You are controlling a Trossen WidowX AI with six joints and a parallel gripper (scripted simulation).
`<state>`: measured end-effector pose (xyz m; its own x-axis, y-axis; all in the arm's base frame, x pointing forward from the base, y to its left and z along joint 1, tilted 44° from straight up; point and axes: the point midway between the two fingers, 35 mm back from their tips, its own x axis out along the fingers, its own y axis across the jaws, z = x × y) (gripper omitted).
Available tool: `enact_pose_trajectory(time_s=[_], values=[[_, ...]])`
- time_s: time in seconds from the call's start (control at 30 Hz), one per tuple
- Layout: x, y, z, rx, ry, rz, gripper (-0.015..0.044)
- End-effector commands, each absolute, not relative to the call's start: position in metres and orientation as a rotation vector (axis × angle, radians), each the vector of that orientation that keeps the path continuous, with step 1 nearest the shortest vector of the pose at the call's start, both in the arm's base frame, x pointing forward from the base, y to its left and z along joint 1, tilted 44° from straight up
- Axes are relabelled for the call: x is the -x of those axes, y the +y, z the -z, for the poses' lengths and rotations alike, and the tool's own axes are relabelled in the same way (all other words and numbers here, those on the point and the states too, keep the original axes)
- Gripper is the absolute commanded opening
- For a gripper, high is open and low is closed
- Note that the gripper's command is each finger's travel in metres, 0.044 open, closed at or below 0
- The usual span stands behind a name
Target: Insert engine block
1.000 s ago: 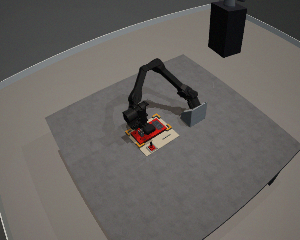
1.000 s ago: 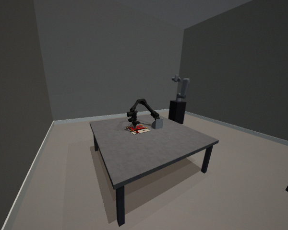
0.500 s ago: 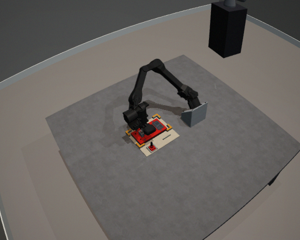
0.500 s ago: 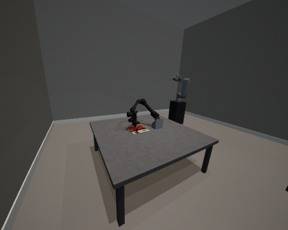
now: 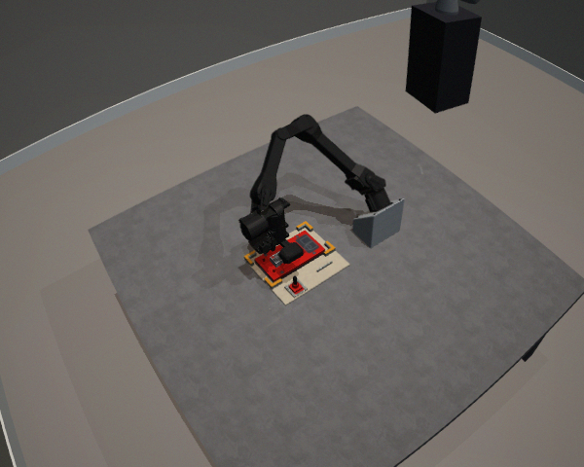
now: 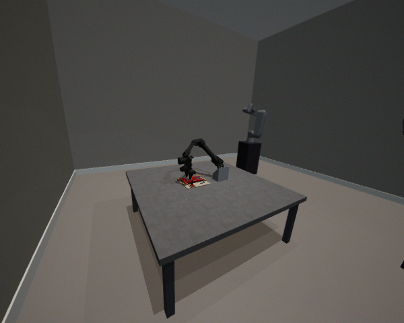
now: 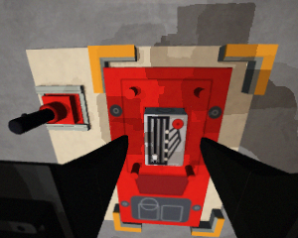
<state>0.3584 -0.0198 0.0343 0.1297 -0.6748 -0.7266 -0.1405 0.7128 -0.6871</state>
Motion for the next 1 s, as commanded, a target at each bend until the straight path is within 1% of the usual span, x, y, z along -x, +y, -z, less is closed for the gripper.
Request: enact_pose_trajectory(time_s=[0.0,0.07,0.73,0.97], values=[[-0.358,-0.02,-0.035,0.728,1.414,0.443,0.0395],[-0.358,-0.02,-0.035,0.728,1.414,0.443,0.044],[-0.356,-0.01,-0.045,0.734,1.412,0.443,0.044],[-0.356,-0.01,-0.045,0.734,1.412,0.443,0.0256]])
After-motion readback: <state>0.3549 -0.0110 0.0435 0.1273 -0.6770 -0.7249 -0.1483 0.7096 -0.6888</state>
